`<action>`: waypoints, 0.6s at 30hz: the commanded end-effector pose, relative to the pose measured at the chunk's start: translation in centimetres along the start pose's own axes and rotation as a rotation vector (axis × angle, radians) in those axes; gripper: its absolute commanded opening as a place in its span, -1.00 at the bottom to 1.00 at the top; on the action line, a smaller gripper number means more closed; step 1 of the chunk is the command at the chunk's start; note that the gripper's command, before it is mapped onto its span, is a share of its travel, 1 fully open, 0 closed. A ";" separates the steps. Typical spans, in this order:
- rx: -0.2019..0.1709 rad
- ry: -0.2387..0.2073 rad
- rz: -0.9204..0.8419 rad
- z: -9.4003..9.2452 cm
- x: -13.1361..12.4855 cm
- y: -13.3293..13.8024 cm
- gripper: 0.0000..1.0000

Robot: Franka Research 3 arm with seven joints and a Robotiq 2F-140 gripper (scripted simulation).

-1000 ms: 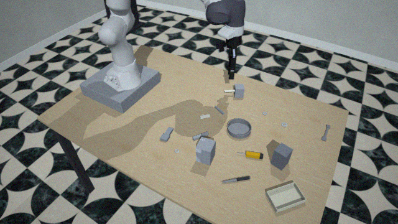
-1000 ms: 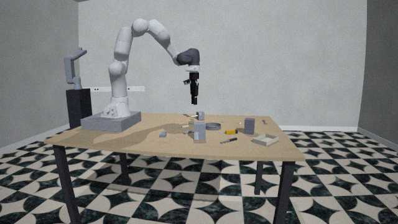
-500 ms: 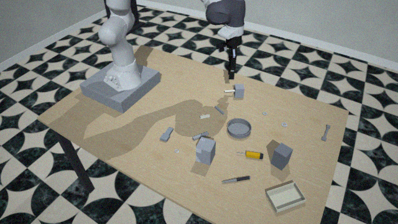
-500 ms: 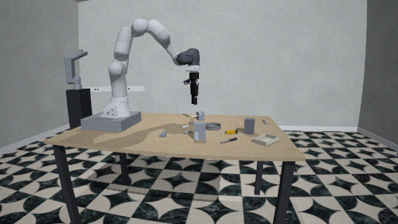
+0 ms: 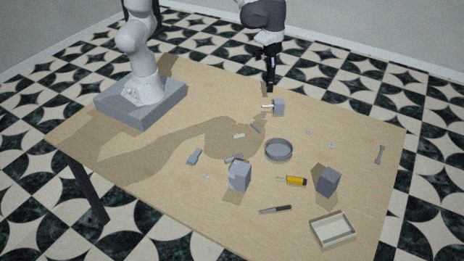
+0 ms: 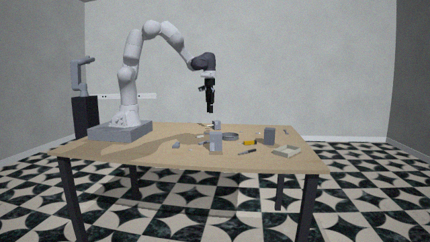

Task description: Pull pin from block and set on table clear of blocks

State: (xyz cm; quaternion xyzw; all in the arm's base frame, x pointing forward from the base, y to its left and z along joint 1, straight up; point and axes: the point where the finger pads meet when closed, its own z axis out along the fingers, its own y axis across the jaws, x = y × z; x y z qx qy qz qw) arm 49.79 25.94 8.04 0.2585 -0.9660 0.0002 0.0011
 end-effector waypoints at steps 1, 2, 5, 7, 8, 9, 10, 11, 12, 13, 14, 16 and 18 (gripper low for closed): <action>0.000 0.000 -0.010 0.0 0.0 0.0 -0.36; 0.000 0.000 -0.010 0.0 0.0 0.0 -0.36; -0.001 0.001 -0.015 0.0 0.0 0.0 -0.36; -0.001 0.001 -0.017 0.0 0.0 0.0 -0.36; -0.001 0.001 -0.017 0.0 0.0 0.0 -0.36; -0.001 0.001 -0.017 0.0 0.0 0.0 -0.36; -0.001 0.002 -0.017 0.0 0.1 0.0 -0.36; -0.001 0.002 -0.017 0.0 0.1 -0.1 -0.36; -0.002 0.002 -0.018 0.0 0.1 -0.1 -0.36; -0.002 0.003 -0.018 0.0 0.1 -0.1 -0.36; -0.002 0.003 -0.019 0.0 0.1 -0.1 -0.36; -0.002 0.003 -0.019 0.1 0.1 -0.1 -0.36; -0.002 0.005 -0.017 0.1 0.2 -0.1 -0.36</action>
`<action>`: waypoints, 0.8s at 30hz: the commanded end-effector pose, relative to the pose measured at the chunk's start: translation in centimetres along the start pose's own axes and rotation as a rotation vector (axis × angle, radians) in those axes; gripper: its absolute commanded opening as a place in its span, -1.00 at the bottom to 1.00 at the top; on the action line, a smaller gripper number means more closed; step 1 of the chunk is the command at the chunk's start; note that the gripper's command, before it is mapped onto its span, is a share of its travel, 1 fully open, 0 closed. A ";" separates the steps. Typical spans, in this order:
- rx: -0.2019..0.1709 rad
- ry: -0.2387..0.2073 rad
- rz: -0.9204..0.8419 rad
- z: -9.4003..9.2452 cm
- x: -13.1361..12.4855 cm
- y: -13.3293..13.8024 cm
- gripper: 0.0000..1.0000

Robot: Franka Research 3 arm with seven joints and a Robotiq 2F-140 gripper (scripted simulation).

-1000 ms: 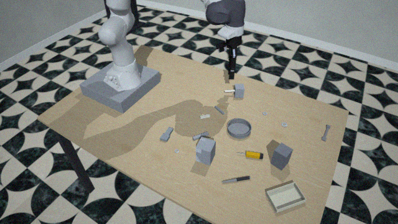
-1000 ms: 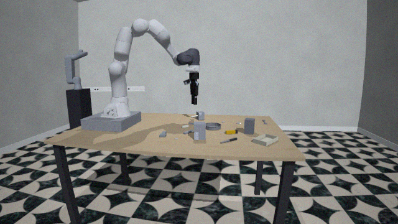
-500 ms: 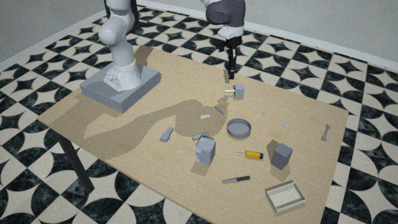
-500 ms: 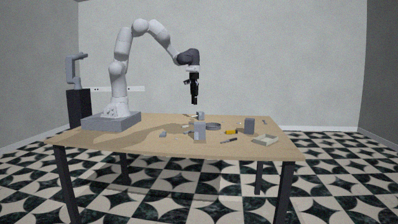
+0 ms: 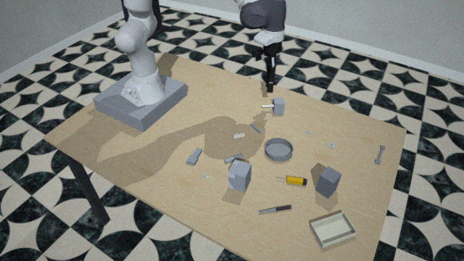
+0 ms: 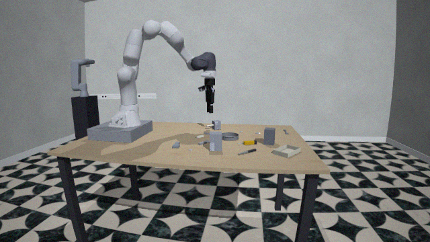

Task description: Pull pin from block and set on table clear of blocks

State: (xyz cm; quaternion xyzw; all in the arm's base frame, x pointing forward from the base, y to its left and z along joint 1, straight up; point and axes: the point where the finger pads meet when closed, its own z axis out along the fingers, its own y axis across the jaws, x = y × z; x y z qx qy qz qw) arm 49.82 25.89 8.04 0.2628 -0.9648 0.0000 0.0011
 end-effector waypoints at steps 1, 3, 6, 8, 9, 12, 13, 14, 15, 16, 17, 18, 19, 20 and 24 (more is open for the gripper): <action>-0.002 0.005 -0.008 0.1 0.2 0.0 -0.36; -0.002 0.005 -0.008 0.2 0.2 0.0 -0.36; -0.003 0.005 -0.007 0.9 0.2 0.0 -0.36; -0.003 0.006 -0.007 1.7 0.2 0.0 -0.36; -0.004 0.006 -0.006 2.0 0.3 0.0 -0.36; -0.005 0.006 -0.006 2.9 0.3 0.1 -0.36; -0.005 0.006 -0.006 3.1 0.3 0.1 -0.36; -0.005 0.006 -0.006 3.2 0.3 0.1 -0.36; -0.005 0.006 -0.006 3.2 0.3 0.1 -0.36; -0.005 0.006 -0.006 3.2 0.3 0.1 -0.36; -0.005 0.006 -0.006 3.2 0.3 0.1 -0.36; -0.005 0.006 -0.006 3.2 0.3 0.1 -0.36; -0.005 0.006 -0.006 3.2 0.3 0.1 -0.36; -0.005 0.006 -0.006 3.2 0.3 0.1 -0.36; -0.005 0.006 -0.006 3.2 0.3 0.1 -0.36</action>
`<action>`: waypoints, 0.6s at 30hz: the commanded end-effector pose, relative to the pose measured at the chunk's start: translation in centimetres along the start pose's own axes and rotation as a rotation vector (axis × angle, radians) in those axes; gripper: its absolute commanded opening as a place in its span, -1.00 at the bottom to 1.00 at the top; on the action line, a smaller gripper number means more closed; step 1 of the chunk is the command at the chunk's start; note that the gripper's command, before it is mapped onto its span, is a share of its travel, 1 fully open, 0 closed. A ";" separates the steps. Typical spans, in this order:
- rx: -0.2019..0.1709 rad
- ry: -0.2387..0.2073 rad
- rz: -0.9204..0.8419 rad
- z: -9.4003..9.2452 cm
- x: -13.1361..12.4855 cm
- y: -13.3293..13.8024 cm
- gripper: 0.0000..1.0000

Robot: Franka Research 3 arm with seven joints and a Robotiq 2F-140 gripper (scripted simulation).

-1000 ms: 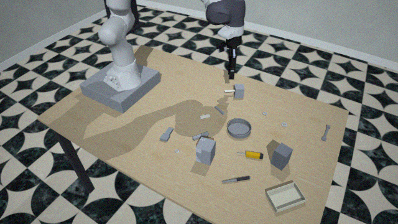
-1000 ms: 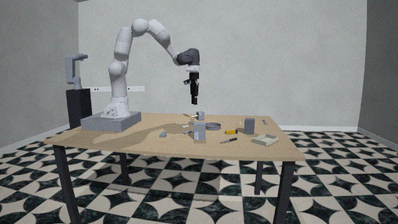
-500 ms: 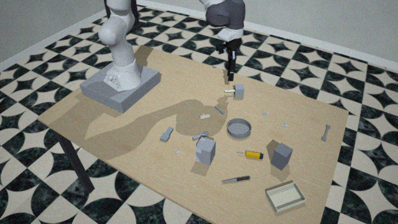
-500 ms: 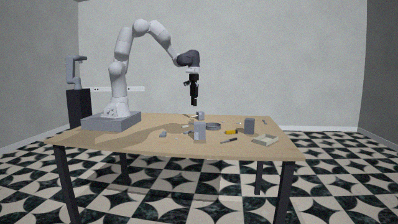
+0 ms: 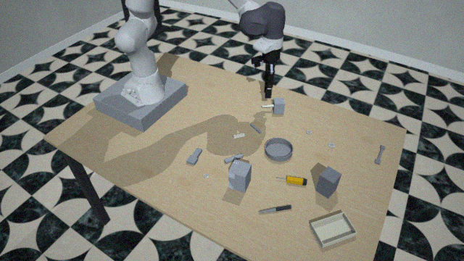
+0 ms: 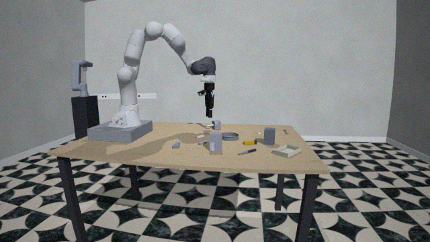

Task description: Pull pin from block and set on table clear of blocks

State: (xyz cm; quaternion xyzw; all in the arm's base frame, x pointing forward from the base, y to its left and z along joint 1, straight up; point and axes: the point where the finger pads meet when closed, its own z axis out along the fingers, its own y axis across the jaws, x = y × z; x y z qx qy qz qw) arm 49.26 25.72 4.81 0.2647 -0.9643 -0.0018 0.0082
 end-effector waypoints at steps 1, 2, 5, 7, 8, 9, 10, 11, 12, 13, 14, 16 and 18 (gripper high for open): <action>0.002 -0.007 -0.002 0.0 -0.2 0.0 -0.36; 0.002 -0.007 -0.001 0.0 -0.2 0.0 -0.36; 0.005 -0.012 0.001 0.3 -0.4 -0.1 -0.36; 0.006 -0.015 0.003 0.5 -0.6 -0.1 -0.36; 0.006 -0.015 0.004 0.6 -0.6 -0.1 -0.36; 0.006 -0.015 0.004 0.6 -0.6 -0.1 -0.36; 0.006 -0.015 0.004 0.6 -0.6 -0.1 -0.36; 0.006 -0.015 0.004 0.6 -0.6 -0.1 -0.36; 0.006 -0.015 0.004 0.6 -0.6 -0.1 -0.36; 0.006 -0.015 0.004 0.6 -0.6 -0.1 -0.36; 0.006 -0.015 0.004 0.6 -0.6 -0.1 -0.36; 0.006 -0.016 0.004 0.7 -0.6 -0.1 -0.36; 0.006 -0.016 0.005 1.0 -0.6 -0.1 -0.36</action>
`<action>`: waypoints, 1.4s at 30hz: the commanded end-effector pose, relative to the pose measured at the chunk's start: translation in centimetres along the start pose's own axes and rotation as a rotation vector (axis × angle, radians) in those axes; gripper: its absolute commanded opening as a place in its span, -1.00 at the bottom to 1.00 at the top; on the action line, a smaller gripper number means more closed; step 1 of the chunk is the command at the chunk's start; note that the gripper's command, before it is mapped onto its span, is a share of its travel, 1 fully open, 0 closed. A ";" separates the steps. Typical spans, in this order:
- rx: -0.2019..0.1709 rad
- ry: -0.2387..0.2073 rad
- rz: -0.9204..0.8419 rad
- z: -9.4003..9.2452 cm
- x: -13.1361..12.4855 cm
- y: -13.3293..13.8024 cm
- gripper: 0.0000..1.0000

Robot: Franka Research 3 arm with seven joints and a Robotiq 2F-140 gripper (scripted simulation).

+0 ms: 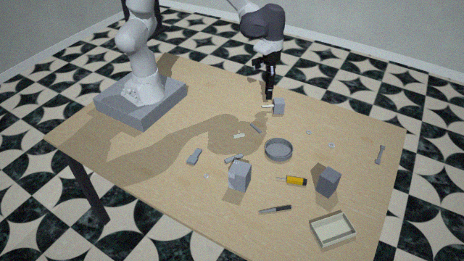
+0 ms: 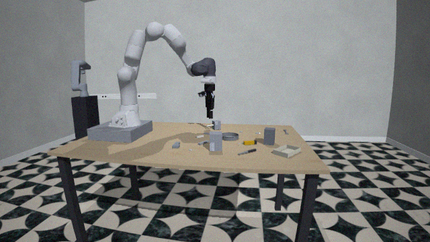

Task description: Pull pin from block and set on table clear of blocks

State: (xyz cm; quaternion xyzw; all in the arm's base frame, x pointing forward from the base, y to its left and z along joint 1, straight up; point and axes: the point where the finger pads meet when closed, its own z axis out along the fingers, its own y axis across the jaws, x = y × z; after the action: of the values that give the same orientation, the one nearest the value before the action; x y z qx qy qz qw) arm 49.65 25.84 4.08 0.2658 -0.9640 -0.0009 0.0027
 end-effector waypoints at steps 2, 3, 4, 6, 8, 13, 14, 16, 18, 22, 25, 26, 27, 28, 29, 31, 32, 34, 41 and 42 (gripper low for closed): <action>0.002 -0.007 0.009 0.9 -0.3 0.0 -0.36; 0.002 -0.007 0.010 1.3 -0.3 0.0 -0.36; 0.002 -0.008 0.011 1.6 -0.3 0.1 -0.36; 0.001 -0.008 0.012 2.1 -0.3 0.1 -0.36; 0.001 -0.009 0.013 2.3 -0.3 0.1 -0.36; 0.001 -0.009 0.013 2.3 -0.3 0.1 -0.36; 0.001 -0.009 0.013 2.3 -0.3 0.1 -0.36; 0.001 -0.009 0.013 2.3 -0.3 0.1 -0.36; 0.001 -0.009 0.013 2.3 -0.3 0.1 -0.36; 0.002 -0.008 0.014 2.6 -0.3 0.1 -0.36; 0.003 -0.008 0.016 2.8 -0.3 0.0 -0.36; 0.003 -0.008 0.016 2.8 -0.3 0.0 -0.36; 0.003 -0.008 0.016 2.8 -0.3 0.0 -0.36; 0.003 -0.008 0.016 2.9 -0.3 0.0 -0.36; 0.003 -0.008 0.016 2.9 -0.3 0.0 -0.36; 0.003 -0.008 0.016 2.9 -0.3 0.0 -0.36; 0.003 -0.008 0.016 2.9 -0.3 0.0 -0.36; 0.003 -0.008 0.016 3.0 -0.3 0.0 -0.36; 0.001 -0.007 0.015 4.4 -0.3 0.1 -0.36; 0.001 -0.007 0.015 4.4 -0.3 0.1 -0.36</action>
State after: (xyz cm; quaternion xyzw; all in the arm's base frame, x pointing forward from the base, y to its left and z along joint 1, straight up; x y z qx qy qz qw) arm 49.50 25.84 -0.27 0.2611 -0.9653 -0.0006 0.0050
